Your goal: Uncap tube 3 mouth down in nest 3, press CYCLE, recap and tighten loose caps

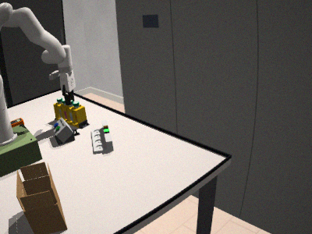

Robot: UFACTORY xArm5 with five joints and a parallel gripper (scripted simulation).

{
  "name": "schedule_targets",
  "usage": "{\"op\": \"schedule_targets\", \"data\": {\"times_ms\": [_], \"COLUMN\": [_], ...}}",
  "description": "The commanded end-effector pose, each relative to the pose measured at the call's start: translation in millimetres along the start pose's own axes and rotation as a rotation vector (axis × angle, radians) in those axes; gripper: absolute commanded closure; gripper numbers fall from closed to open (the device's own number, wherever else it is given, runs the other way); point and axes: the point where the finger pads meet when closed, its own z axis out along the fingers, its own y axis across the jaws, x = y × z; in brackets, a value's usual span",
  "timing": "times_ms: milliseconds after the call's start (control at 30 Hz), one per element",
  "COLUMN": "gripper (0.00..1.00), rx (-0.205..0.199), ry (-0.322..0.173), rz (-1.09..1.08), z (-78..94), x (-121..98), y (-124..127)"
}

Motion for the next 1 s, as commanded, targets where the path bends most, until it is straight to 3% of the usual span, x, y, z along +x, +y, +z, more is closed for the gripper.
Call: {"op": "schedule_targets", "data": {"times_ms": [0, 200, 233, 700, 967], "gripper": [0.54, 0.54, 1.0, 1.0, 1.0], "rx": [-0.001, -0.001, -0.001, -0.001, -0.002], "ry": [-0.005, -0.005, -0.005, -0.005, -0.005], "rz": [-0.241, -0.241, -0.241, -0.241, 0.159], "z": [-1.0, -1.0, -1.0, -1.0, -0.7], "x": [-0.6, -0.6, -0.6, -0.6, -0.6], "y": [1.0, 1.0, 1.0, 1.0, 1.0]}}
